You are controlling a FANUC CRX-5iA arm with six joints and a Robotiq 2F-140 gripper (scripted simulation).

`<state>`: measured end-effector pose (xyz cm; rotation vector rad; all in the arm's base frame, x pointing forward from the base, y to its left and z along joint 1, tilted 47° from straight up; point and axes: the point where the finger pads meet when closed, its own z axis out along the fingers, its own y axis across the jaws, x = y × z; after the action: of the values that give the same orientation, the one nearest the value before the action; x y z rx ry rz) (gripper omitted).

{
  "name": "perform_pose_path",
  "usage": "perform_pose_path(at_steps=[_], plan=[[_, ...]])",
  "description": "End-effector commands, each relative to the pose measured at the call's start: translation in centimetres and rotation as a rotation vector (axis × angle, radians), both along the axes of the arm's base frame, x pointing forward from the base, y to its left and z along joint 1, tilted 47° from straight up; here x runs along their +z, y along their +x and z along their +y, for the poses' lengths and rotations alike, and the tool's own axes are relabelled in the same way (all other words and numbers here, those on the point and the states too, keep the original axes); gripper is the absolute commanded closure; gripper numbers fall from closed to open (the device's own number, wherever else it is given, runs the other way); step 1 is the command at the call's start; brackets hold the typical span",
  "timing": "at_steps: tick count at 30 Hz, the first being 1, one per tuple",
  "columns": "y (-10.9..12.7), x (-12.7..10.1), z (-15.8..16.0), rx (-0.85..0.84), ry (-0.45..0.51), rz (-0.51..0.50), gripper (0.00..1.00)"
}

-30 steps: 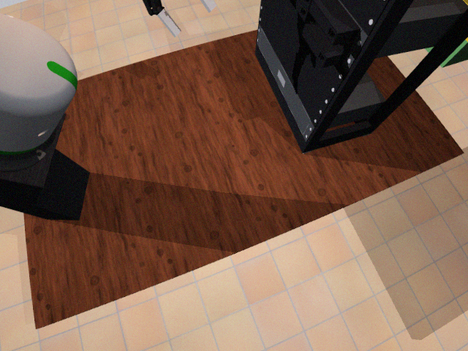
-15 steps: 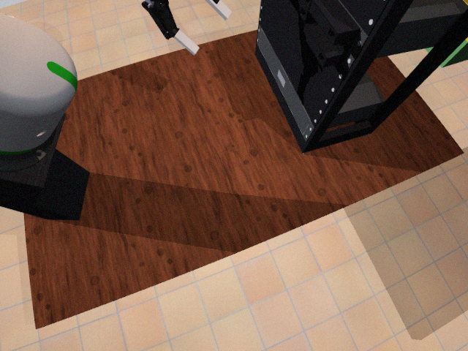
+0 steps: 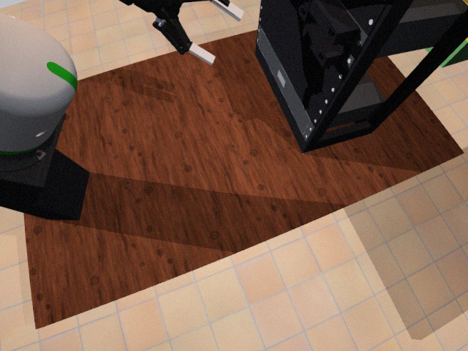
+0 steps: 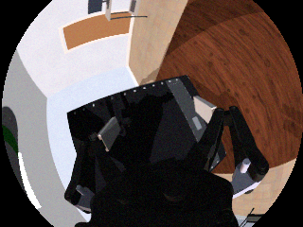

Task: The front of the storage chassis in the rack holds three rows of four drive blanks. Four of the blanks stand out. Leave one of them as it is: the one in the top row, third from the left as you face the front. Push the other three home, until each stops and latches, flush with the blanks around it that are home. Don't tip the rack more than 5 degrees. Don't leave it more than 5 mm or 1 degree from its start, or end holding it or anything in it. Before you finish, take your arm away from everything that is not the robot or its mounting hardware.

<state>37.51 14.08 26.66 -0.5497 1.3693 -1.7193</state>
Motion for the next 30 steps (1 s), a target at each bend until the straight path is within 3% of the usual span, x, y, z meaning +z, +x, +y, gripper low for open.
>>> perform_pose_path(at_steps=[1, 30], plan=[[0.1, 0.7, -0.6, 0.014, -0.036, -0.024, 0.00], [0.5, 4.9, -2.9, 0.134, -0.258, -0.164, 0.00]])
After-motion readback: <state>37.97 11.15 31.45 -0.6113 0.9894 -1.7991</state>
